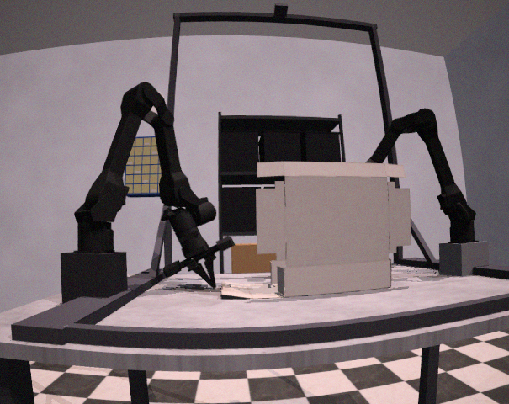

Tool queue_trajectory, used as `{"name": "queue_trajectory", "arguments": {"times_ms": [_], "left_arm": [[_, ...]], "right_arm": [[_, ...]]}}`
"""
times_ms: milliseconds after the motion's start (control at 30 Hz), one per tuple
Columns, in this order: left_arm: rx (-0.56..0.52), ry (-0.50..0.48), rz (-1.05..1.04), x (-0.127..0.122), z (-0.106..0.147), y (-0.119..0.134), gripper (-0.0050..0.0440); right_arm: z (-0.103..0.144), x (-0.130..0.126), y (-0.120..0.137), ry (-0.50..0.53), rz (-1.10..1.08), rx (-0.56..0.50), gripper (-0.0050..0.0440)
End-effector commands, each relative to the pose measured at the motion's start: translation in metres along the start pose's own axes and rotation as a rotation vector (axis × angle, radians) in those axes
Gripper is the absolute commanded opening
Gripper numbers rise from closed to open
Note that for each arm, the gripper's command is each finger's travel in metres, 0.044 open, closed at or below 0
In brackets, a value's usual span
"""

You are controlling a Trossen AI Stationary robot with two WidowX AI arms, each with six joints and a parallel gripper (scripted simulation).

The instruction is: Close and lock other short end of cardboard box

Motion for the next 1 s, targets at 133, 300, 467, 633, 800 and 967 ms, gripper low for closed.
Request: {"name": "queue_trajectory", "arguments": {"times_ms": [133, 300, 467, 633, 800, 967], "left_arm": [[0.021, -0.008, -0.004, 0.001, 0.004, 0.005, 0.0004], [0.021, -0.008, -0.004, 0.001, 0.004, 0.005, 0.0004], [0.021, -0.008, -0.004, 0.001, 0.004, 0.005, 0.0004], [0.021, -0.008, -0.005, 0.001, 0.004, 0.005, 0.0004], [0.021, -0.008, -0.005, 0.001, 0.004, 0.005, 0.0004], [0.021, -0.008, -0.005, 0.001, 0.004, 0.005, 0.0004]], "right_arm": [[-0.003, -0.015, -0.008, 0.006, -0.006, -0.019, 0.0], [-0.006, -0.021, -0.009, 0.007, -0.005, -0.019, 0.0], [-0.005, -0.022, -0.009, 0.007, -0.006, -0.019, 0.0], [-0.004, -0.022, -0.009, 0.004, -0.003, -0.018, 0.0], [-0.002, -0.023, -0.009, 0.005, -0.003, -0.018, 0.0], [0.0, -0.025, -0.009, 0.005, -0.003, -0.018, 0.0]]}}
Point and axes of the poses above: on each arm, the point midway between the two fingers, 35 mm back from their tips, its own z axis back along the fingers, its own x axis across the jaws, y = z × x, the point moved 2 cm from there along z, back along the fingers, and after that the axes turned 13 degrees about -z, right-handed, at the moved point
